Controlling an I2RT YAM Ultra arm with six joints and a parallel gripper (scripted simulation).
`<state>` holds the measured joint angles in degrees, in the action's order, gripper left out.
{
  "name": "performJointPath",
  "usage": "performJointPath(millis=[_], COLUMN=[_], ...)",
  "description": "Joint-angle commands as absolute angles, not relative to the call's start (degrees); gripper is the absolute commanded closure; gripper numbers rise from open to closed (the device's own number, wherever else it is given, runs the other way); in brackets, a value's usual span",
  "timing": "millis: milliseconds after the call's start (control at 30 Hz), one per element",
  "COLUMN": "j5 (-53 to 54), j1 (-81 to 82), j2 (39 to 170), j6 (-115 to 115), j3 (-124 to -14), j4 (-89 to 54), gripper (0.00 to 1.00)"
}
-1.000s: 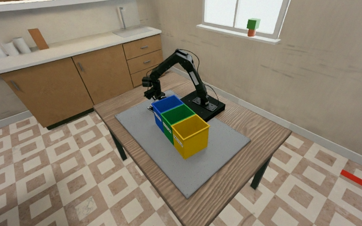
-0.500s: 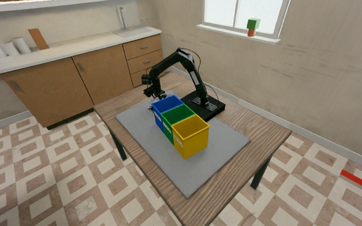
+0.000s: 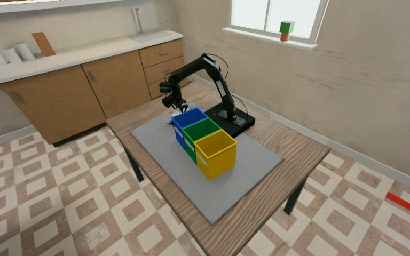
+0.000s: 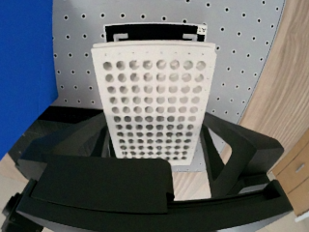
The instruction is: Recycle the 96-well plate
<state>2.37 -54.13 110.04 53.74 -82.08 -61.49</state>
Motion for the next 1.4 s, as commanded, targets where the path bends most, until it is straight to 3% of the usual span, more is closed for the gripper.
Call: performJointPath(millis=[0, 1367], j5=[3.3, 3.3], j1=[-55.3, -55.8], j2=[107.9, 106.5], j6=[54.2, 54.6], j3=[-84.6, -96.0], j4=[-63.9, -76.7], gripper=[1.00, 1.00])
